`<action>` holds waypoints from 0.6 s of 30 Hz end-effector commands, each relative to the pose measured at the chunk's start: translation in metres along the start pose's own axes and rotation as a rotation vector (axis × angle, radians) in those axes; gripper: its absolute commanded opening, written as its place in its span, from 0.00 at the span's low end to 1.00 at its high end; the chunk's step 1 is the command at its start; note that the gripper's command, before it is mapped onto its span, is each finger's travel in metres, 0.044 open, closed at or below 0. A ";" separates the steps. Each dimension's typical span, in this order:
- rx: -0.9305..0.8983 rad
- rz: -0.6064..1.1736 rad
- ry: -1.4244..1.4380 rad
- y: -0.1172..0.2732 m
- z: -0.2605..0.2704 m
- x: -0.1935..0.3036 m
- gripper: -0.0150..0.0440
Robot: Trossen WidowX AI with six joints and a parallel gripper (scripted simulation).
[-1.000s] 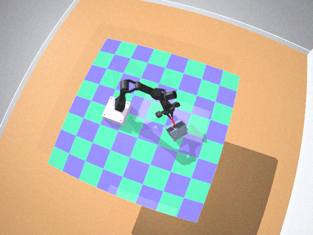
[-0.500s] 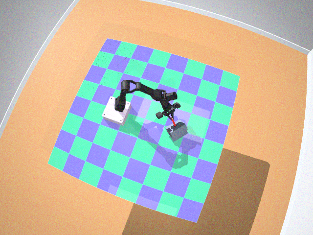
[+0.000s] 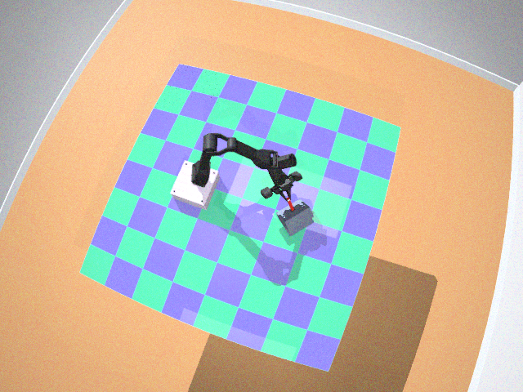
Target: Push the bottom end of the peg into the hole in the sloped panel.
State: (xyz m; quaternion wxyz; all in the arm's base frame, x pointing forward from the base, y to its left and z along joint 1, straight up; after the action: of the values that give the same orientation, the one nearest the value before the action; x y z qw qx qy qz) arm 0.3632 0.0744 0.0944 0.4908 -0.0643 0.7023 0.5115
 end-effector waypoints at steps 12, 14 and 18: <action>0.000 0.007 0.003 0.000 0.000 0.001 0.83; 0.000 0.008 0.003 0.002 0.000 0.001 0.92; -0.001 0.010 0.004 0.009 0.000 0.000 1.00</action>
State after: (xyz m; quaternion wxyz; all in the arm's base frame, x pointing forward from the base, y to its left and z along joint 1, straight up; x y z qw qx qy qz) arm 0.3599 0.0760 0.0955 0.4856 -0.0618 0.7059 0.5119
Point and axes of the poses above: the point midway between the two fingers, 35 mm back from their tips, its own y axis back along the fingers, its own z axis across the jaws, x = y × z, the point moved 6 cm from there along y, back along the fingers, and after that the axes turned 2 degrees about y, right-handed, at the moved point
